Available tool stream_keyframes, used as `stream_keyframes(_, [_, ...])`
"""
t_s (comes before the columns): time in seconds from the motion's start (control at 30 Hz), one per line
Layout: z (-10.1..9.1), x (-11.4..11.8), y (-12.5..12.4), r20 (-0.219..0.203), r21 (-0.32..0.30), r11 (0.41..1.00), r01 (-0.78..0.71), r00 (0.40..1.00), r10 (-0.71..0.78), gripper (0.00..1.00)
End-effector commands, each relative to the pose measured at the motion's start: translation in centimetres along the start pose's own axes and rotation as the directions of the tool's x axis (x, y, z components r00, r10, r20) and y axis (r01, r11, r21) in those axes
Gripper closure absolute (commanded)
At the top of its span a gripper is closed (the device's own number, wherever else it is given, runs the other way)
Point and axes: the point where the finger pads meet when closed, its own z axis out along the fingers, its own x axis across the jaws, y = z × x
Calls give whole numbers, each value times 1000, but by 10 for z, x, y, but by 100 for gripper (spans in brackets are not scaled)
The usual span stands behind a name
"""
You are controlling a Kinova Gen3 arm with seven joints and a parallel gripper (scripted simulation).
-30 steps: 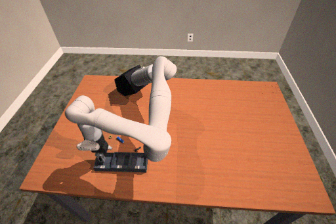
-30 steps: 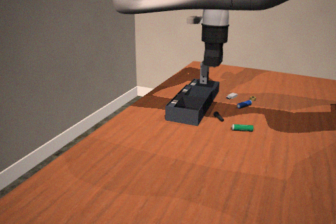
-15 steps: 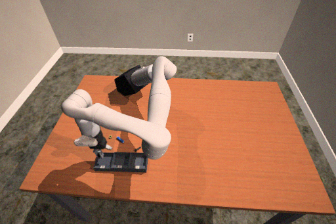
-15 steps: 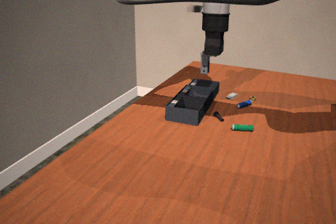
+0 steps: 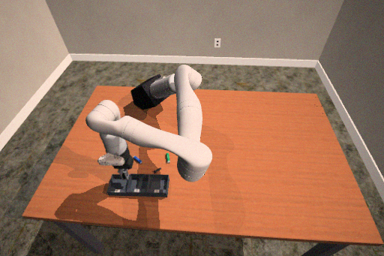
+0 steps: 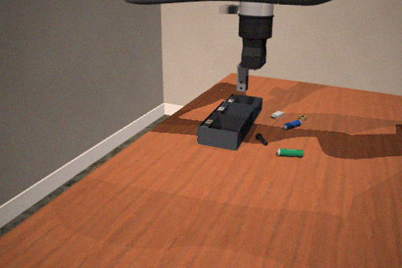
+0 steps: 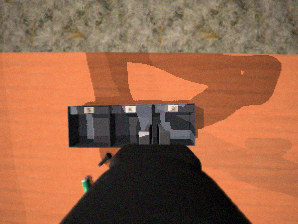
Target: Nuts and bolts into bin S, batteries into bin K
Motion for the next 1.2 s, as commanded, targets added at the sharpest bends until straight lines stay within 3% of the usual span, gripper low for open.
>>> stream_keyframes(0.0, [1,-18,-6,7,5,1000,19,1000,-19,69])
stream_keyframes(0.17, [1,-37,-6,7,5,1000,19,1000,-19,69])
stream_keyframes(0.43, [1,-37,-6,7,5,1000,19,1000,-19,69])
stream_keyframes(1.17, [49,-38,-6,7,5,1000,19,1000,-19,69])
